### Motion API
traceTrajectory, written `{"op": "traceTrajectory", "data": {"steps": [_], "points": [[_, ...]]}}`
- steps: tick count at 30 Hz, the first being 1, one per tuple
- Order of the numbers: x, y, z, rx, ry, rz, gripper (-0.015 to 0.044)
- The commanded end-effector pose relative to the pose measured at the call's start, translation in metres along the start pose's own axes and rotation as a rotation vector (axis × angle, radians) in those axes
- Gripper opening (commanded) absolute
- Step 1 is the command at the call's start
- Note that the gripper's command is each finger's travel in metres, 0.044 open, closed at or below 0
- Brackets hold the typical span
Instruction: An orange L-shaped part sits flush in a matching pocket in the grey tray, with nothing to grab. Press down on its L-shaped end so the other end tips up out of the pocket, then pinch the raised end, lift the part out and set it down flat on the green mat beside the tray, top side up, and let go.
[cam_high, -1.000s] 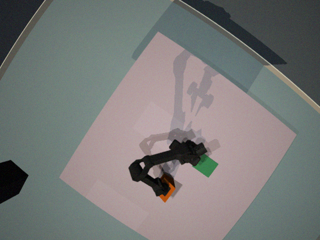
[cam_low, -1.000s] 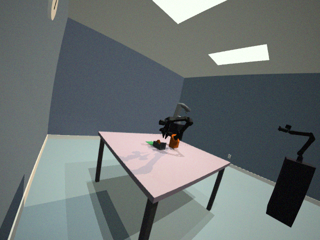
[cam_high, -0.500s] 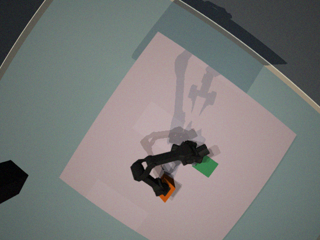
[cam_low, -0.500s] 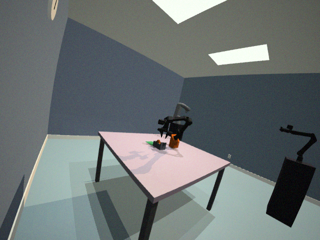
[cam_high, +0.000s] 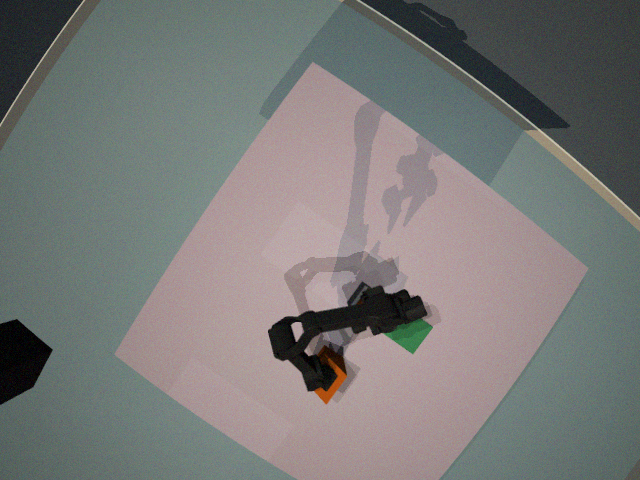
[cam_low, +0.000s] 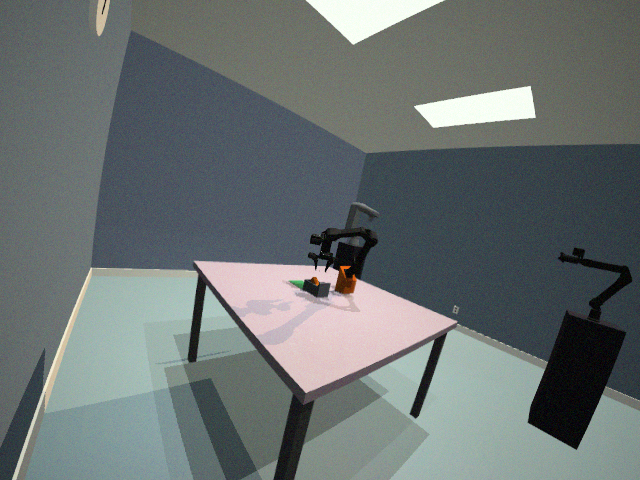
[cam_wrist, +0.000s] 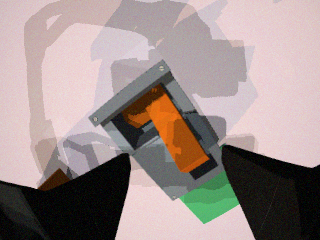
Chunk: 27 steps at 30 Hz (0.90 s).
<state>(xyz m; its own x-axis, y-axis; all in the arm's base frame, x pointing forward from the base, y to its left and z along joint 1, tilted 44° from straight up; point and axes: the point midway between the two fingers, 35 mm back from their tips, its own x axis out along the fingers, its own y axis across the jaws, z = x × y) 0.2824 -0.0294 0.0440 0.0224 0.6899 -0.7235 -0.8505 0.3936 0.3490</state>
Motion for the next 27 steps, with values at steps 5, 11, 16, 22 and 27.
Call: {"op": "traceTrajectory", "data": {"steps": [5,11,16,22,27], "points": [[0.003,-0.018,-0.027,-0.542,0.004,0.013,0.0280],[0.003,-0.018,-0.027,-0.542,0.004,0.013,0.0280],[0.011,-0.018,-0.027,-0.542,0.004,0.013,0.0280],[0.034,-0.017,-0.027,-0.543,0.003,0.013,0.0280],[0.037,-0.017,-0.027,-0.543,0.003,0.013,0.0280]]}}
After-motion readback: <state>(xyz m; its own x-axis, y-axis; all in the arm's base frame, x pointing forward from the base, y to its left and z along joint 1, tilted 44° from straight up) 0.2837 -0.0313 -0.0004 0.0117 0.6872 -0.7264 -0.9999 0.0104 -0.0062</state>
